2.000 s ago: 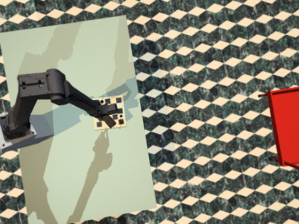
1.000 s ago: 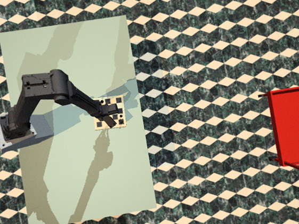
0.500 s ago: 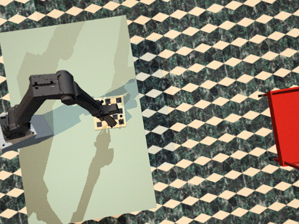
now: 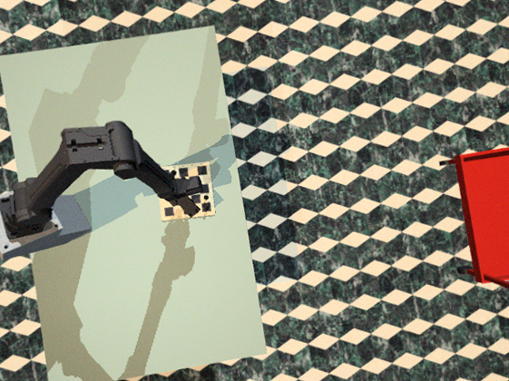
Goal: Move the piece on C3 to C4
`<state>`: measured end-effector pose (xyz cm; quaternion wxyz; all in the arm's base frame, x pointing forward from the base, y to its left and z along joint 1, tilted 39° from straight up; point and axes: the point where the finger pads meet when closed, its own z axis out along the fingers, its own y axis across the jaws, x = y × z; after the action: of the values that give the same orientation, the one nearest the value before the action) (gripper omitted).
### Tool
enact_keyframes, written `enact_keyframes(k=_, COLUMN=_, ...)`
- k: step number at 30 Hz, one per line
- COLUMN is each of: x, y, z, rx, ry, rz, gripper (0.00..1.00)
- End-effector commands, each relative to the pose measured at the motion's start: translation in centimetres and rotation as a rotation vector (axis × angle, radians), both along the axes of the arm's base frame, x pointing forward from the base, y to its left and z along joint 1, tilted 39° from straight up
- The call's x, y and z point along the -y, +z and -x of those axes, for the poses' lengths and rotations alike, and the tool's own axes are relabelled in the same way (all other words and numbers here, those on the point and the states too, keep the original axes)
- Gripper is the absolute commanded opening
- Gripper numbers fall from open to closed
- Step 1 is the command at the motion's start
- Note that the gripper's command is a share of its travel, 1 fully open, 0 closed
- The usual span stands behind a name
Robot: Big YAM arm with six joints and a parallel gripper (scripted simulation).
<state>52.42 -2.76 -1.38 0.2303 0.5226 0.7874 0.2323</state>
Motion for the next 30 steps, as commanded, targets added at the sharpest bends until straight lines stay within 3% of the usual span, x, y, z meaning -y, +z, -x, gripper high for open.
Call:
enact_keyframes(k=1, x=-0.21, y=-0.03, z=-0.75, rx=0.017, ry=-0.004, rz=0.0, gripper=0.33)
enact_keyframes(k=30, x=-0.28, y=0.6, z=-1.07, rx=0.034, ry=-0.001, rz=0.003, gripper=0.33)
